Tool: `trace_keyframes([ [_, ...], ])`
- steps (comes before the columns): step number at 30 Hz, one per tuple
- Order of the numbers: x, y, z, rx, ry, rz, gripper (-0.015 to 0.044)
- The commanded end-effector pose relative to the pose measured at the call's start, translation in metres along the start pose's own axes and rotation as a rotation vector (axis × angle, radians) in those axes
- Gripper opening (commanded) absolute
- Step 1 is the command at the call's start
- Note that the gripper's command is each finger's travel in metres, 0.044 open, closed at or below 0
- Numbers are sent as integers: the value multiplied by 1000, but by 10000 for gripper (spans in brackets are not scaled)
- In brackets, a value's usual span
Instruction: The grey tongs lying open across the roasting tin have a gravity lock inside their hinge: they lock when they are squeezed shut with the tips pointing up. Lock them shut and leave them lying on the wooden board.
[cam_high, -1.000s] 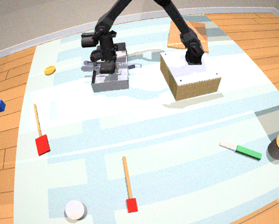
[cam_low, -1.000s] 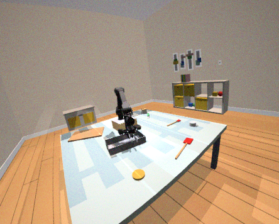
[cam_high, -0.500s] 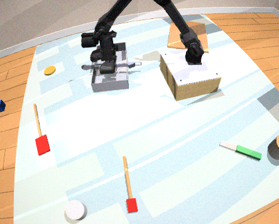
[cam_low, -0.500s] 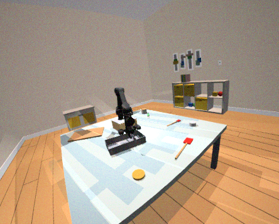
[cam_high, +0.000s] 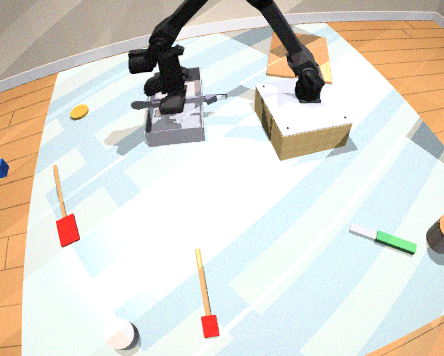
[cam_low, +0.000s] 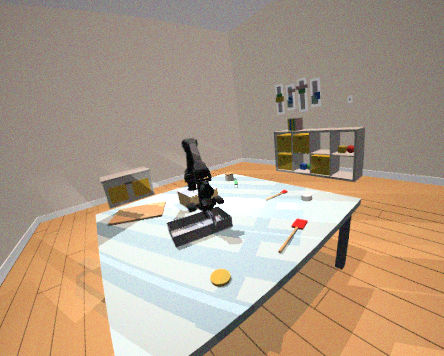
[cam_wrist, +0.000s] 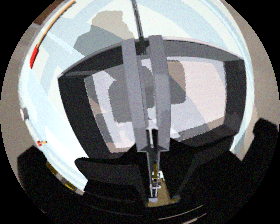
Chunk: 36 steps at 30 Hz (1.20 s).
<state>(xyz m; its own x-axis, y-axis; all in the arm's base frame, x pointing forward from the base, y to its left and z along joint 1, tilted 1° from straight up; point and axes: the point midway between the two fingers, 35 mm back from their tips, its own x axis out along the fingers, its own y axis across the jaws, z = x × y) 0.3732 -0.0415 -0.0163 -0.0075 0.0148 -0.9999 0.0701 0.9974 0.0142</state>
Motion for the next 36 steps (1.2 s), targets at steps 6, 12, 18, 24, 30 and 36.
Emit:
trace_keyframes([
  [6, -84, 0, 3, 0, -33, 4, -150],
  [12, -84, 0, 3, 0, -33, 4, -150],
  [18, -80, -6, 1, 18, -25, -1, -150],
  [24, -80, -35, -1, 90, -24, -2, -150],
  [30, -81, -75, -7, 185, -26, -6, -150],
  [36, -82, -113, -17, 286, -30, -10, -150],
])
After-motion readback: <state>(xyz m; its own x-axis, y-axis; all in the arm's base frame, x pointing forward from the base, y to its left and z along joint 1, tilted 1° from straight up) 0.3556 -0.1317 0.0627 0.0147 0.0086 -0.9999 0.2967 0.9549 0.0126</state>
